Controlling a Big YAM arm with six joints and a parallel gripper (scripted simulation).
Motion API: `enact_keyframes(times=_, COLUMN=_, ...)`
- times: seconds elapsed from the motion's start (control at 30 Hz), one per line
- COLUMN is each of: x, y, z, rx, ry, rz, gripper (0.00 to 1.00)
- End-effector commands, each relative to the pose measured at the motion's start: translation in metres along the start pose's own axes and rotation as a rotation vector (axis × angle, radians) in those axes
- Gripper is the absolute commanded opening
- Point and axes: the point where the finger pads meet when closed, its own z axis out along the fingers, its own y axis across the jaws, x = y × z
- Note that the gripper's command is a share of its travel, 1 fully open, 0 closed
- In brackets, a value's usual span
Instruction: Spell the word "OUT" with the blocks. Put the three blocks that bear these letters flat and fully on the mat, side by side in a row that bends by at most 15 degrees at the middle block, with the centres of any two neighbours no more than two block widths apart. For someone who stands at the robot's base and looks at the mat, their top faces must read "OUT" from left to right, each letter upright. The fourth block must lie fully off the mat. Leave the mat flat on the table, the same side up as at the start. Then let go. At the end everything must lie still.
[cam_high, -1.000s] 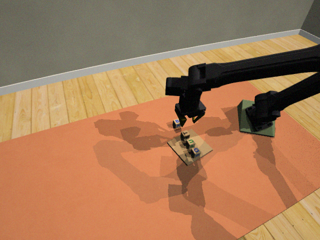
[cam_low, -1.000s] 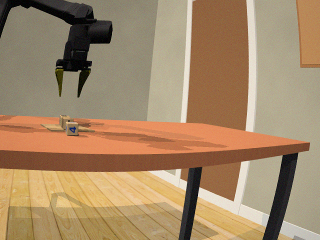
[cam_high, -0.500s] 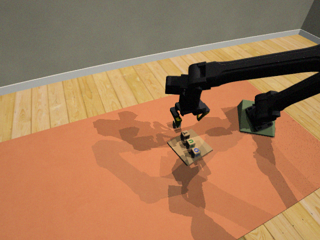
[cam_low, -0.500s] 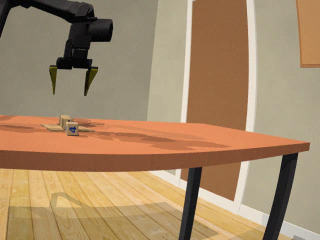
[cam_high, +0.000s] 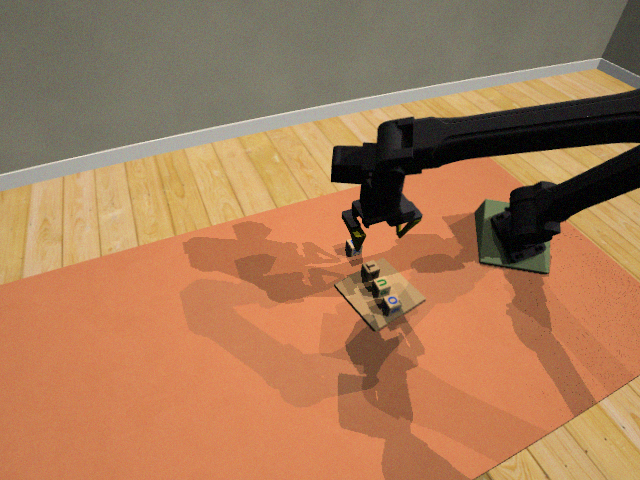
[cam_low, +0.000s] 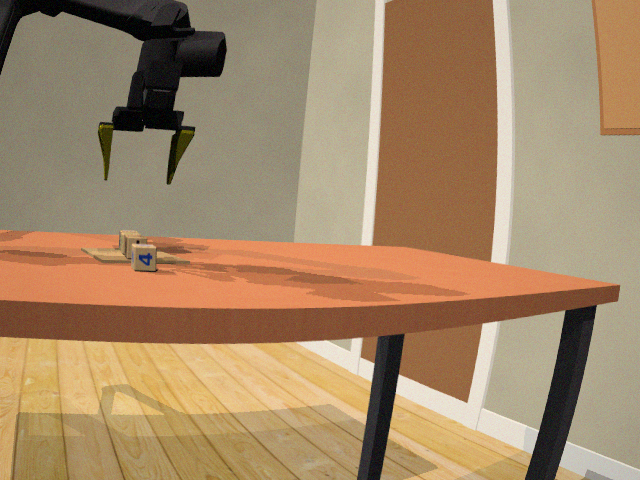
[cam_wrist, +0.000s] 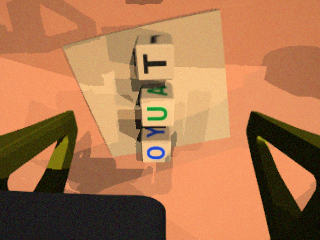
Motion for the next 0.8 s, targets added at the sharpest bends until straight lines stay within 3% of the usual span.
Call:
enact_keyframes(times=0.0, x=-0.004, y=0.022, z=-0.047, rx=-0.075, ry=-0.041, rz=-0.032, gripper=1.0)
enact_keyframes(times=0.17, x=-0.003, y=0.02, z=-0.076, rx=-0.075, ry=-0.044, rz=-0.033, gripper=1.0)
enact_keyframes(times=0.27, x=-0.007, y=0.019, z=-0.076, rx=-0.059, ry=-0.034, rz=-0.023, gripper=1.0)
enact_keyframes(times=0.47, x=-0.003, y=0.017, z=-0.107, rx=-0.073, ry=-0.048, rz=-0.033, gripper=1.0)
enact_keyframes(times=0.63, x=-0.004, y=0.017, z=-0.11, rx=-0.064, ry=-0.043, rz=-0.028, gripper=1.0)
enact_keyframes(times=0.77, x=-0.004, y=0.009, z=-0.101, rx=-0.047, ry=-0.03, rz=-0.017, gripper=1.0)
